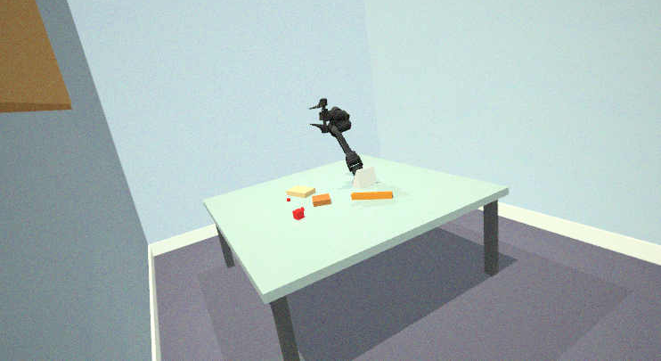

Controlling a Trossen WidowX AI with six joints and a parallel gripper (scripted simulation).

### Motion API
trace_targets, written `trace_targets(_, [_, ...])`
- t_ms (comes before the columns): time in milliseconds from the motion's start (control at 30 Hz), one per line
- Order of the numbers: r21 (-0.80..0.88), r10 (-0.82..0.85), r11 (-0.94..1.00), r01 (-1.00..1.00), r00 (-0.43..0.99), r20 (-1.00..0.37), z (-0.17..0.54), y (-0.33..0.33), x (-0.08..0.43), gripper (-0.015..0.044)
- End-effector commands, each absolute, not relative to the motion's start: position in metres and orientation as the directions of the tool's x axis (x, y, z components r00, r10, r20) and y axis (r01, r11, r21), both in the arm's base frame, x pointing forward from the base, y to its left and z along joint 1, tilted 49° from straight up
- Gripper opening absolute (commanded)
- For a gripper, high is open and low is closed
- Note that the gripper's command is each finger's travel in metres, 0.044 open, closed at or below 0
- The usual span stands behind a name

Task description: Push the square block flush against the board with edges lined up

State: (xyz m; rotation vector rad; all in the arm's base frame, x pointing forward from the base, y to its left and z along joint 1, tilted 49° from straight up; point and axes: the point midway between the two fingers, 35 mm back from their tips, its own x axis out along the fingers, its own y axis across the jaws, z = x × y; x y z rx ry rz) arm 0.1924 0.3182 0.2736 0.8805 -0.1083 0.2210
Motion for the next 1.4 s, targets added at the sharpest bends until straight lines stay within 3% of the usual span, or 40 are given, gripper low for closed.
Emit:
trace_targets(0, [0.752, 0.147, 0.616, -0.236, 0.972, 0.185, 0.274, 0.318, 0.192, 0.0374])
trace_targets(167, [0.715, 0.161, 0.656, -0.24, 0.971, 0.179, 0.27, 0.325, 0.196, 0.0243])
trace_targets(467, [0.503, 0.219, 0.828, -0.248, 0.969, 0.117, 0.241, 0.356, 0.216, 0.0006])
trace_targets(900, [0.116, 0.233, 0.967, -0.227, 0.972, -0.043, 0.182, 0.38, 0.249, 0.0])
trace_targets(1367, [-0.292, 0.163, 0.925, -0.242, 0.949, -0.27, 0.106, 0.379, 0.288, 0.0])
